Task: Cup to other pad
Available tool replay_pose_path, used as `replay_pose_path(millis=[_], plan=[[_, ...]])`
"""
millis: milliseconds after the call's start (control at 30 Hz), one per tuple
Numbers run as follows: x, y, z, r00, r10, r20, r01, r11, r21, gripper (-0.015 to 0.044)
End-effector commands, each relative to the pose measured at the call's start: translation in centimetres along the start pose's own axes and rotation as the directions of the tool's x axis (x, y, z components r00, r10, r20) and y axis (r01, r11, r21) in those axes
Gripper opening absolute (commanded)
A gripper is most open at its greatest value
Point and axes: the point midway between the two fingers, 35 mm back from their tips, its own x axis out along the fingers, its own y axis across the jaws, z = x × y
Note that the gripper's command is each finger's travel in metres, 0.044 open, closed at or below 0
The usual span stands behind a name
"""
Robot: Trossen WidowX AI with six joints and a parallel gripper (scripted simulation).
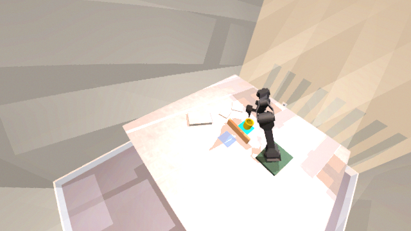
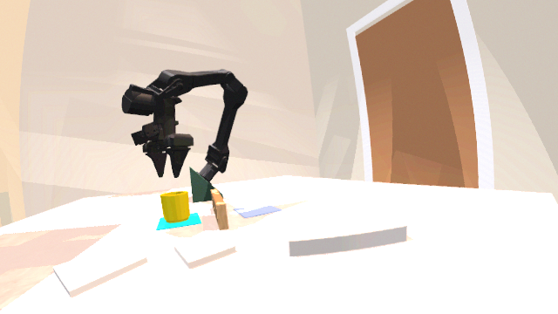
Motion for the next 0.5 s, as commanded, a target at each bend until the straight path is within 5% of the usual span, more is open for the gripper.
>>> replay_pose_path(millis=[0, 467], plan=[[-1.5, 0.0, 0.1, 1.0, -0.004, 0.004, 0.004, 1.0, -0.009, 0.044], [-3.8, 0.1, 0.1, 1.0, 0.0, 0.007, 0.0, 1.0, -0.005, 0.044]])
